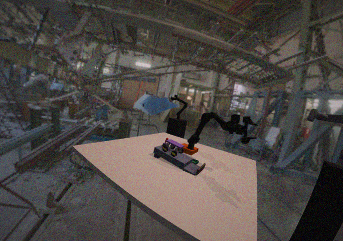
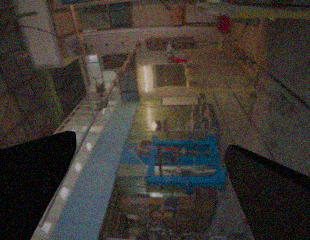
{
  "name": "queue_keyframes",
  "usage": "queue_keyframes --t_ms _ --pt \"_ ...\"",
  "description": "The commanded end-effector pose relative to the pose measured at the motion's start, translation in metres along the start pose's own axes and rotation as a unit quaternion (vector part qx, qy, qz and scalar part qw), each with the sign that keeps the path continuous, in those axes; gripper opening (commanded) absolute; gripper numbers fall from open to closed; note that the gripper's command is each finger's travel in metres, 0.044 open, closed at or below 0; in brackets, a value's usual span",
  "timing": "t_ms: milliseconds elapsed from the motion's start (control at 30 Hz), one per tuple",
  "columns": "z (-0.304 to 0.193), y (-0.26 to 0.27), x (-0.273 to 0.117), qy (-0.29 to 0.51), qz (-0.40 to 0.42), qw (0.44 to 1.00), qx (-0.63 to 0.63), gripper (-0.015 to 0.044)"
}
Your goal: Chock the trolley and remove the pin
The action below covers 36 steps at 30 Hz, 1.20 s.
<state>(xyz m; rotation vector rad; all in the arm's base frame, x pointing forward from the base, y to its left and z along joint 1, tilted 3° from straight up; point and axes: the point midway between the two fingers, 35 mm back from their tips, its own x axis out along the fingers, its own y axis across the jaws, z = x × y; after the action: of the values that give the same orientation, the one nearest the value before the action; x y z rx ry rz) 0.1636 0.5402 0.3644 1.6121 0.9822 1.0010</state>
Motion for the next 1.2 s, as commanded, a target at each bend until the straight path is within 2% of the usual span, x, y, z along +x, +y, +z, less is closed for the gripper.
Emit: queue_keyframes --t_ms 0,100,233,467,700,933,1167 --pt "0.001 0.0 0.0 -0.001 -0.001 1.0 -0.002 0.0374" --pt "0.019 -0.001 -0.002 -0.018 -0.011 0.999 -0.039 0.0295" --pt "0.069 -0.002 -0.01 -0.06 -0.047 0.987 -0.138 0.019" --pt "0.158 -0.006 -0.04 -0.121 -0.134 0.935 -0.306 0.019" --pt "0.237 -0.008 -0.086 -0.15 -0.239 0.851 -0.443 0.019" --pt "0.304 -0.011 -0.147 -0.145 -0.35 0.747 -0.546 0.019" --pt "0.354 -0.015 -0.217 -0.105 -0.456 0.637 -0.612 0.019"
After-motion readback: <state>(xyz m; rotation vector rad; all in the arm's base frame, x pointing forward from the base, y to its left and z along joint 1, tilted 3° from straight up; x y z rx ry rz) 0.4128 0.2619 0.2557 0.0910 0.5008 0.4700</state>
